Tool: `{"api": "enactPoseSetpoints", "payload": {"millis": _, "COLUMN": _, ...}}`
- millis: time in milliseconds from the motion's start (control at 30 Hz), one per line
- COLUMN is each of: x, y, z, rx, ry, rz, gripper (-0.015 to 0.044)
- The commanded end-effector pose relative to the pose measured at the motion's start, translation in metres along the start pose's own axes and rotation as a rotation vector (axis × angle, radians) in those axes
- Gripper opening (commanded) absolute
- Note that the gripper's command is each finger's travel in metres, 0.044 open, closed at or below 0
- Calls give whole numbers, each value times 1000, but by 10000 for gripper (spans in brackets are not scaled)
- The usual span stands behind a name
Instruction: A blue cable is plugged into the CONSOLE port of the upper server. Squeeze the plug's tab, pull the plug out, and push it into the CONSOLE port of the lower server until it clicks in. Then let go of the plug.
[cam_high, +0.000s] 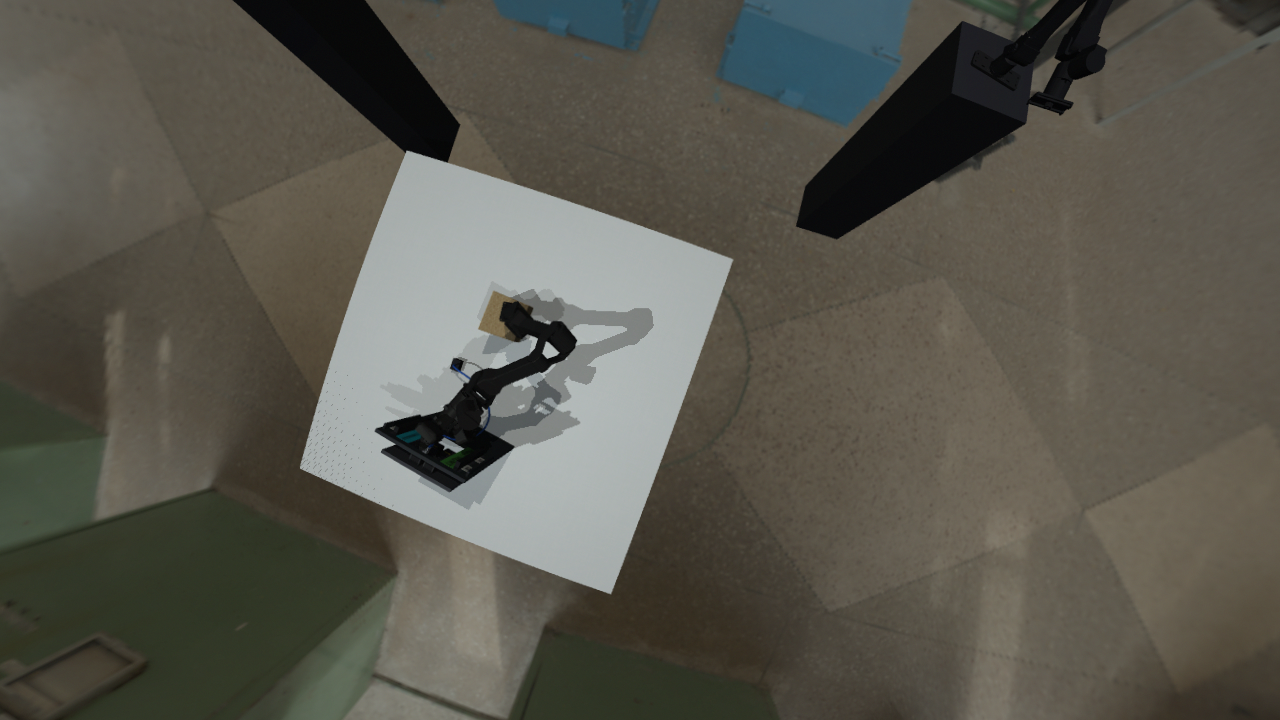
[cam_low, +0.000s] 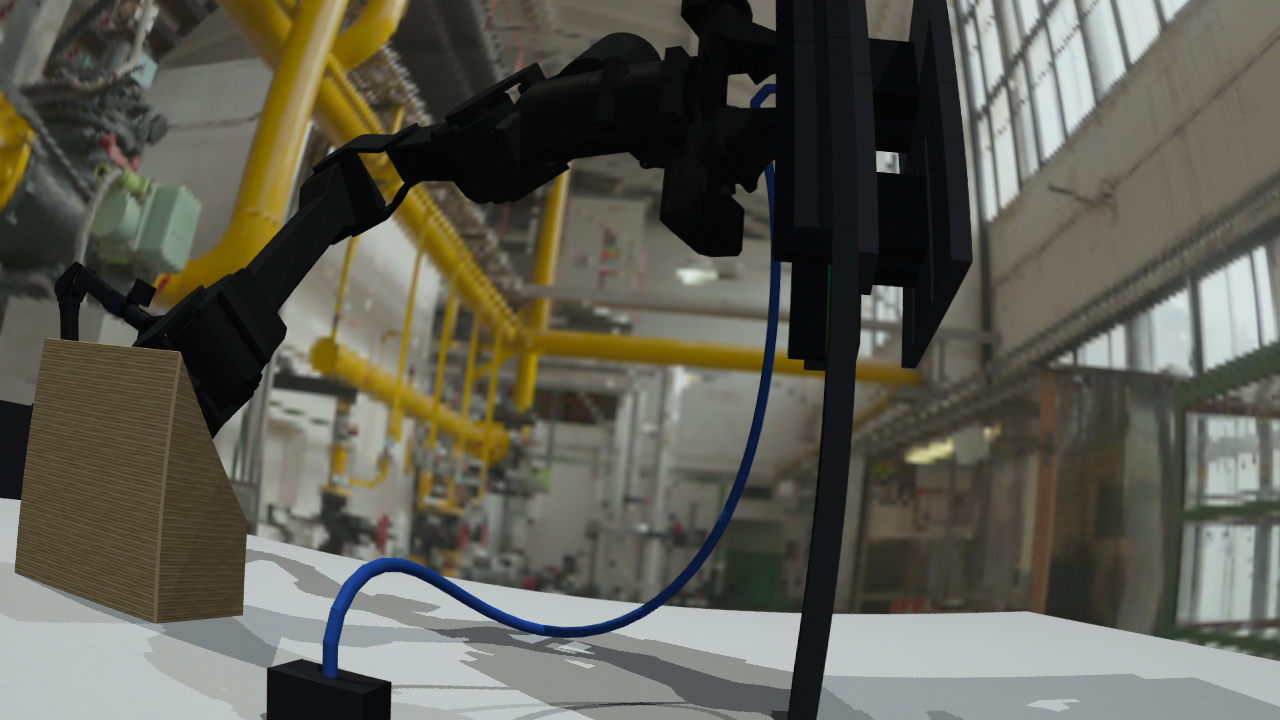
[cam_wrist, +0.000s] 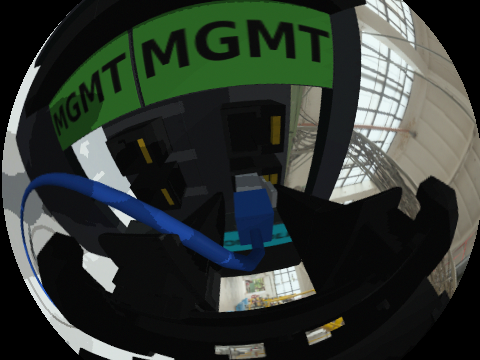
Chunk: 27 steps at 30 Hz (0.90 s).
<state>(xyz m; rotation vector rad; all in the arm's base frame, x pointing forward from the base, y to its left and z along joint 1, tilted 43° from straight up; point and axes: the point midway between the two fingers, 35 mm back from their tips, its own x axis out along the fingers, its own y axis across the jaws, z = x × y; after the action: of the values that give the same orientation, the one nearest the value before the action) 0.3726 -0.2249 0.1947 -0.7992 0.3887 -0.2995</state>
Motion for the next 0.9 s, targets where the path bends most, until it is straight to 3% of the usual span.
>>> {"api": "enactPoseSetpoints", "payload": {"millis": 0, "x": 0, "y": 0, "z": 0, "rx": 0, "ry": 0, "rz": 0, "gripper": 152}}
{"api": "enactPoseSetpoints", "payload": {"millis": 733, "x": 0, "y": 0, "z": 0, "rx": 0, "ry": 0, "rz": 0, "gripper": 6}}
{"api": "enactPoseSetpoints", "payload": {"millis": 867, "x": 0, "y": 0, "z": 0, "rx": 0, "ry": 0, "rz": 0, "gripper": 0}}
